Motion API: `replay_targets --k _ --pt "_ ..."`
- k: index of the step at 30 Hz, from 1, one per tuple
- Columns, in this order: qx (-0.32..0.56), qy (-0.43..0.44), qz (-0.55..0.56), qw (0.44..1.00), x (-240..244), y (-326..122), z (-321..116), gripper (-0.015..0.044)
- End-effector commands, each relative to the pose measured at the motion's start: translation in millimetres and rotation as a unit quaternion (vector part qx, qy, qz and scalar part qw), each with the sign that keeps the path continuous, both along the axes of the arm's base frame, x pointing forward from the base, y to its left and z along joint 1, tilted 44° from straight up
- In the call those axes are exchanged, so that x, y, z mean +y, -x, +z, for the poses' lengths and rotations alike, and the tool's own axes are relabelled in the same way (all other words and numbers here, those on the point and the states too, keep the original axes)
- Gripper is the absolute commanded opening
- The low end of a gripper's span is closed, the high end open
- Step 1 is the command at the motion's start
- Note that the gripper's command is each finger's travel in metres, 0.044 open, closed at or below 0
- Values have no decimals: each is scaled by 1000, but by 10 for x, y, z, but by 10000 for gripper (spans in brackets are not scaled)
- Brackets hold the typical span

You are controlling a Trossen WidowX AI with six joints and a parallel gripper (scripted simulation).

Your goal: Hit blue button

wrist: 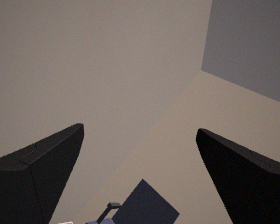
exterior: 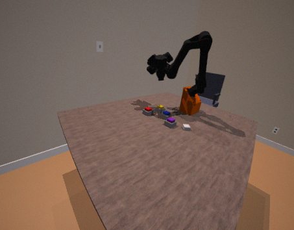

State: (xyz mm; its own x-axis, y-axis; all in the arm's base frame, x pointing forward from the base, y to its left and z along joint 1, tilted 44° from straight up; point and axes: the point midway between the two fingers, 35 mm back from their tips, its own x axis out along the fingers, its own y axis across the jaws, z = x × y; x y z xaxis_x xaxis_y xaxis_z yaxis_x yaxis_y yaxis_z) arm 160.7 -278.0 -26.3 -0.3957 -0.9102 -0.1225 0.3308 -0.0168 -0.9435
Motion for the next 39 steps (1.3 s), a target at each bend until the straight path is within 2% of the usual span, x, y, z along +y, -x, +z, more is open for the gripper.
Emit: replay_targets --k 1,3,6,11,12,26,39 --pt "2 -7 7 1000 -4 -25 -15 400" --pt "17 -62 60 996 -17 -214 -140 400" --pt "45 -196 168 965 97 -584 -438 400" --pt "68 -428 297 851 688 -925 -805 400" --pt "68 -450 306 836 768 -939 -822 400" --pt "47 -671 350 652 1727 -907 -707 400" --pt "-14 -832 314 457 2620 -746 -72 400"
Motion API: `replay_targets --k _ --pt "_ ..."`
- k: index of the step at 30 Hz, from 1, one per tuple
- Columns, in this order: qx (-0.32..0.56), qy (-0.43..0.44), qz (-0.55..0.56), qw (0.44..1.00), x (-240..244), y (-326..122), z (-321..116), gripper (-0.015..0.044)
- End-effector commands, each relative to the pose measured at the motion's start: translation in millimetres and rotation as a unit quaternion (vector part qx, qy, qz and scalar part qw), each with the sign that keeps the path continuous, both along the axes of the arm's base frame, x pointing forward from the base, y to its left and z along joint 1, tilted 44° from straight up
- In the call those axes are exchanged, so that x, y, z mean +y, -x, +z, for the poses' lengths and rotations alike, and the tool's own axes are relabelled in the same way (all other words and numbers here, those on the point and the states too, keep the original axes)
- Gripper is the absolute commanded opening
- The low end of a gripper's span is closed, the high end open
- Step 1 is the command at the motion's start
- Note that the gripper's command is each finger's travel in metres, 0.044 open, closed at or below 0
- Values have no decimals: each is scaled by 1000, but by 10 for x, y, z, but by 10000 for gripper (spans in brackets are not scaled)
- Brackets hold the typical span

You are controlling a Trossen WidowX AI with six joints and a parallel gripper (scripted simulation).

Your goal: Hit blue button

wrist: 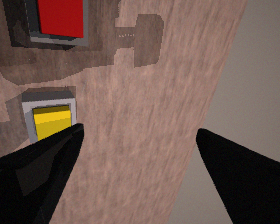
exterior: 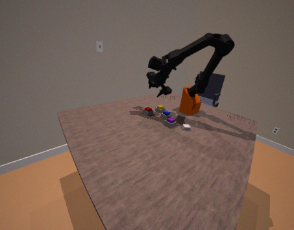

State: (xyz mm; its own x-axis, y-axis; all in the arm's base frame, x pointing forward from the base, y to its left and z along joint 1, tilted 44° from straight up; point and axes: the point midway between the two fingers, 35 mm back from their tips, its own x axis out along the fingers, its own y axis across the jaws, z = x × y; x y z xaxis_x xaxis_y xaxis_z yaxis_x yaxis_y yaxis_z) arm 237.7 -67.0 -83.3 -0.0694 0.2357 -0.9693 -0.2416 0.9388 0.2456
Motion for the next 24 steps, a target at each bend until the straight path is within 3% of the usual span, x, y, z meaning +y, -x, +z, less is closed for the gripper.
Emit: replay_targets --k 1,5,13,19,24 --pt "24 -174 -12 984 577 36 573 400" --pt "42 -250 -30 967 816 72 875 400" --pt "42 -252 -31 966 823 73 886 400" --pt "42 -253 -31 966 1233 140 459 243" --pt "42 -254 -30 966 1250 146 443 111"
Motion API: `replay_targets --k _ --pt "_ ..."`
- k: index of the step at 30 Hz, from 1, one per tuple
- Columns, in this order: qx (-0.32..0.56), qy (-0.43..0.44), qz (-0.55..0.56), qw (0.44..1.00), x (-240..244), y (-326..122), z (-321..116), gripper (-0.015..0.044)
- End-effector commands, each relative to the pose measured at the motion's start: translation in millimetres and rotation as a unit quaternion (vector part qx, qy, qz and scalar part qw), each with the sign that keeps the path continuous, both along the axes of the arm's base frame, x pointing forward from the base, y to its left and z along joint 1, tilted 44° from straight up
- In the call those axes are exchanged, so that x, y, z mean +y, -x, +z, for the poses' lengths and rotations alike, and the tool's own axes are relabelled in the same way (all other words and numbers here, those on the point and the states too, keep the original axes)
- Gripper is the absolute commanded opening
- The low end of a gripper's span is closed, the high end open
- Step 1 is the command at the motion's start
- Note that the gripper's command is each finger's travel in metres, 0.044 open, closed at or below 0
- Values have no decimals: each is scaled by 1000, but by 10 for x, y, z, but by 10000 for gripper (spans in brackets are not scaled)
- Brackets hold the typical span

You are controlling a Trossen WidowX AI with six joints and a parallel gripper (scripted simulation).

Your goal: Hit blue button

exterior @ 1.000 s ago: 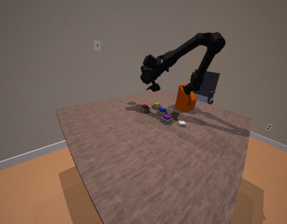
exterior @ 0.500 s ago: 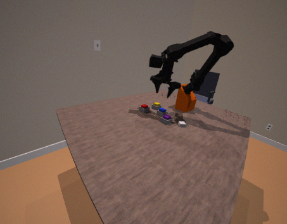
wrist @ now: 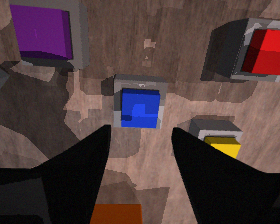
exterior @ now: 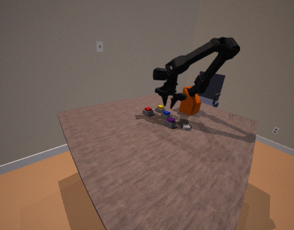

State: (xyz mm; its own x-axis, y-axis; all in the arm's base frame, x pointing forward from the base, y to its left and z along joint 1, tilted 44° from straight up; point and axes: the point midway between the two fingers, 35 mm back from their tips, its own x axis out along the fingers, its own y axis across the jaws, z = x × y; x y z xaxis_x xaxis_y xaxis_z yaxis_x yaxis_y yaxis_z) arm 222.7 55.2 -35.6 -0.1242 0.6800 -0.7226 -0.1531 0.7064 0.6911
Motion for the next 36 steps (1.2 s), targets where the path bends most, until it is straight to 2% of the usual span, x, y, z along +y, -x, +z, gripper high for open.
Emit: replay_targets --k 1,4,36 --pt "-2 -3 -5 1000 29 -4 -34 85" --pt "-2 -3 -5 1000 29 -4 -34 20" --pt "-2 -3 -5 1000 266 38 -278 20"
